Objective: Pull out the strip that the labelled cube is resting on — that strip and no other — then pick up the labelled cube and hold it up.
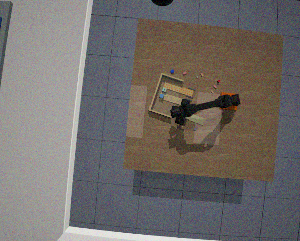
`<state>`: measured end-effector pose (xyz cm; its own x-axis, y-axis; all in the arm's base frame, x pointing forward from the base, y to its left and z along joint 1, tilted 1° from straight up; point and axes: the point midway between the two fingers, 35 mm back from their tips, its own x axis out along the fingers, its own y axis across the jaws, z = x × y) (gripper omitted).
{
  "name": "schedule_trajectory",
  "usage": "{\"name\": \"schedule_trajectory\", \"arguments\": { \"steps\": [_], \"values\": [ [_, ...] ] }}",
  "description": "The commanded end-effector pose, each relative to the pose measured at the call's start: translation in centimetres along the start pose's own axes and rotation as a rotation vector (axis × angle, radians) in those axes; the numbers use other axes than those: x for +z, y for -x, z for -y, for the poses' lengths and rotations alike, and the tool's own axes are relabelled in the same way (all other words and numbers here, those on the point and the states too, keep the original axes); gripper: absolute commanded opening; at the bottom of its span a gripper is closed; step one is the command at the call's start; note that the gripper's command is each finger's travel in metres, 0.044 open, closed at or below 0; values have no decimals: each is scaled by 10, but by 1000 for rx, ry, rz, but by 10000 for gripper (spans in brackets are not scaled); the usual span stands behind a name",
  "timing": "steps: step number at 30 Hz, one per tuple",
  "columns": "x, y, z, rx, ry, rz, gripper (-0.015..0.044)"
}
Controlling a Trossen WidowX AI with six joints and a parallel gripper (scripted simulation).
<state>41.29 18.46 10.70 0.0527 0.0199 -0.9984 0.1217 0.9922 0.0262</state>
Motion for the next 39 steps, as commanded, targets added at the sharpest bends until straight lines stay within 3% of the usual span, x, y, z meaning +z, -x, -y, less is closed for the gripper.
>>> {"name": "schedule_trajectory", "arguments": {
  "steps": [1,6,39],
  "values": [
    [4,-1,-1,4,5,-3,361],
    [5,-9,-1,4,5,-3,250],
    [4,-54,-1,4,5,-3,250]
  ]
}}
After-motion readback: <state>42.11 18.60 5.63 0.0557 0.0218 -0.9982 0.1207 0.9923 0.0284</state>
